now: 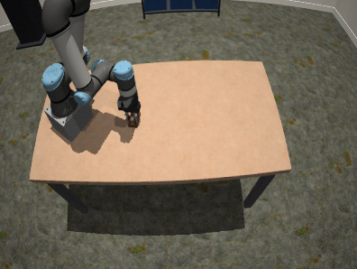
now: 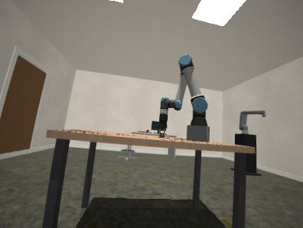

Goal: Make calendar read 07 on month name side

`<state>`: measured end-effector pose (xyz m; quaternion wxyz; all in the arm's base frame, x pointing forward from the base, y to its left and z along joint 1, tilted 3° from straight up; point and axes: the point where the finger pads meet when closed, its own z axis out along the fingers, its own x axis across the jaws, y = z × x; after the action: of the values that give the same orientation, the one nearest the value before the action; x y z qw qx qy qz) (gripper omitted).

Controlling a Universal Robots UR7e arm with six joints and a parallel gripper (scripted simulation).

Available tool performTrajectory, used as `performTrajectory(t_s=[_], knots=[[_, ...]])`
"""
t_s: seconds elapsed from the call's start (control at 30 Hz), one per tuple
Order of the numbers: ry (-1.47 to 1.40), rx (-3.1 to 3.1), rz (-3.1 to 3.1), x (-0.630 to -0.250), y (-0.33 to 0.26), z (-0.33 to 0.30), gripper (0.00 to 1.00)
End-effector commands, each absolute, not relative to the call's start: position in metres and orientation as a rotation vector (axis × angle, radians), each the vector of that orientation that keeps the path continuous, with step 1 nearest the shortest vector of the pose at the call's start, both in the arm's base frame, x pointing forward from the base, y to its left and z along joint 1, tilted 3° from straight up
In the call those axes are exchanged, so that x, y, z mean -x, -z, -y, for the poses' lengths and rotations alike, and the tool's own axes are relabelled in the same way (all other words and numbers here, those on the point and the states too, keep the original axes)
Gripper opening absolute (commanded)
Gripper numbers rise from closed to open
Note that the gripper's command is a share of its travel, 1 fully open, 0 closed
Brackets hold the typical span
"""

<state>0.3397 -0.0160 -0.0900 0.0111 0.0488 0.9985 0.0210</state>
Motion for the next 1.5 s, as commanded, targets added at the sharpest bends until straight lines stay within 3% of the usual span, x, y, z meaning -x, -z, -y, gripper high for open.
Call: performTrajectory(t_s=[0.0, 1.47], knots=[[-0.065, -0.152, -3.114, -0.34, 0.09, 0.016, 0.6], [-0.065, -0.152, -3.114, -0.34, 0.079, 0.017, 0.6]])
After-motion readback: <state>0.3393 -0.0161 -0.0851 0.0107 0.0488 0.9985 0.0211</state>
